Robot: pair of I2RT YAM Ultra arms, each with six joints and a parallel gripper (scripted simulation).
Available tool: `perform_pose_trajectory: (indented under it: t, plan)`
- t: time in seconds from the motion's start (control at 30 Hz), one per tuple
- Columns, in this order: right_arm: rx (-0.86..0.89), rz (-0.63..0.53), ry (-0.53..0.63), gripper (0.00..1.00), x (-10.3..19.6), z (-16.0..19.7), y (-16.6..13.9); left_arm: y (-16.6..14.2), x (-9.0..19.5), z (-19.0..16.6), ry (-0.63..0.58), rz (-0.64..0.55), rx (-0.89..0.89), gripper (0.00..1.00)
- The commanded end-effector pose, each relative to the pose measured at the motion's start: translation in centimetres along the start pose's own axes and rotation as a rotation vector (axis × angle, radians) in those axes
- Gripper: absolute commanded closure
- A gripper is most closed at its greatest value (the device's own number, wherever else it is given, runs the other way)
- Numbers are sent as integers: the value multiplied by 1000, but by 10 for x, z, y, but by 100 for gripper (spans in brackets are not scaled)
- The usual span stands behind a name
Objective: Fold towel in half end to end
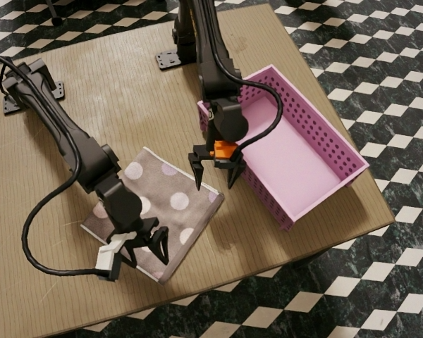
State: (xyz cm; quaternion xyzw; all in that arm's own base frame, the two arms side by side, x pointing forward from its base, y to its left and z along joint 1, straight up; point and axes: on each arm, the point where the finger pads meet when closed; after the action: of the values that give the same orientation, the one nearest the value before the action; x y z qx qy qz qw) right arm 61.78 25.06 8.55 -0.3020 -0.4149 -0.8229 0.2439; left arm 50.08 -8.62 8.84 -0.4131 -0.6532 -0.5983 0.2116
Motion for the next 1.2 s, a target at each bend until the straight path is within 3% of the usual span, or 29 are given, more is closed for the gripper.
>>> perform_pose_trajectory:
  t: [0.0,0.17,0.2,0.7,1.0,1.17]
  plan:
    - [5,-50,41,16,21,21,20,12,12,3,2,-35,-10,22]
    - [5,-50,41,16,21,21,20,12,12,3,2,-35,-10,22]
    - [11,-26,14,16,18,9,9,0,14,3,0,-5,-2,22]
    - [11,-15,6,16,82,7,15,-3,77,-10,-2,-4,-2,22]
    - [8,-14,5,16,126,6,21,12,129,-21,-2,-45,-13,22]
    - [9,-14,5,16,139,6,23,11,142,-23,-2,-45,-13,22]
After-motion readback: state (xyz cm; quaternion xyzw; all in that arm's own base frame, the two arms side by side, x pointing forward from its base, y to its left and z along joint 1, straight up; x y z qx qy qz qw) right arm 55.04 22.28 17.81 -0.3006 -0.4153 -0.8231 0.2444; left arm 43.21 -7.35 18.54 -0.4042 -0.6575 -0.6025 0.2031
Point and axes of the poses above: on each arm, the point where the finger pads meet when closed, its own x axis back along the fingers, its own z axis across the jaws, y = z × x, and after that the axes turned 4 degrees about -x, right-handed
